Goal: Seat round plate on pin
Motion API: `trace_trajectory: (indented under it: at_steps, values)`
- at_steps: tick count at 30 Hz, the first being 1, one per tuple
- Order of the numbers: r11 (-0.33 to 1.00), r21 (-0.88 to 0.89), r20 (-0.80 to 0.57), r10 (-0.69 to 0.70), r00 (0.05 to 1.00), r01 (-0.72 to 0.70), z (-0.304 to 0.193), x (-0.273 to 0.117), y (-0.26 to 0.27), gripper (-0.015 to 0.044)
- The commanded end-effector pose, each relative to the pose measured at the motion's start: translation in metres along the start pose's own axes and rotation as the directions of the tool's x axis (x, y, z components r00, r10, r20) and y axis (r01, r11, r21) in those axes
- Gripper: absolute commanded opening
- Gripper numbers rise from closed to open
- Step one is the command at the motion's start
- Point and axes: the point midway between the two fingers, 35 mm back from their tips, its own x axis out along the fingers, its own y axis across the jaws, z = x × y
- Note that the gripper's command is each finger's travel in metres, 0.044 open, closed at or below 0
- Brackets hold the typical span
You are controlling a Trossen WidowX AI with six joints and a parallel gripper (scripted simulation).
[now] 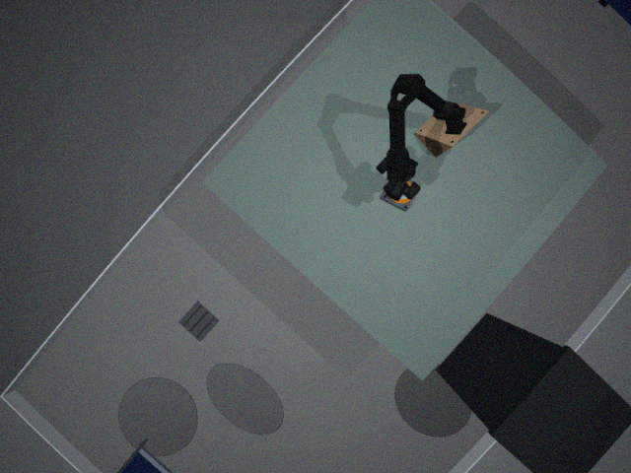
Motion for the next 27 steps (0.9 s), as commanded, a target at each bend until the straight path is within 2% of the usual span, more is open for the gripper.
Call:
trace_trajectory:
  at_steps: [1, 27]
  values:
    - [1.0, -0.008, -0.013, 0.004, 1.0, -0.004, -0.008, 0.002, 0.002, 0.0]
    - [1.0, -0.009, -0.014, 0.004, 1.0, -0.004, -0.03, 0.001, 0.011, 0.0]
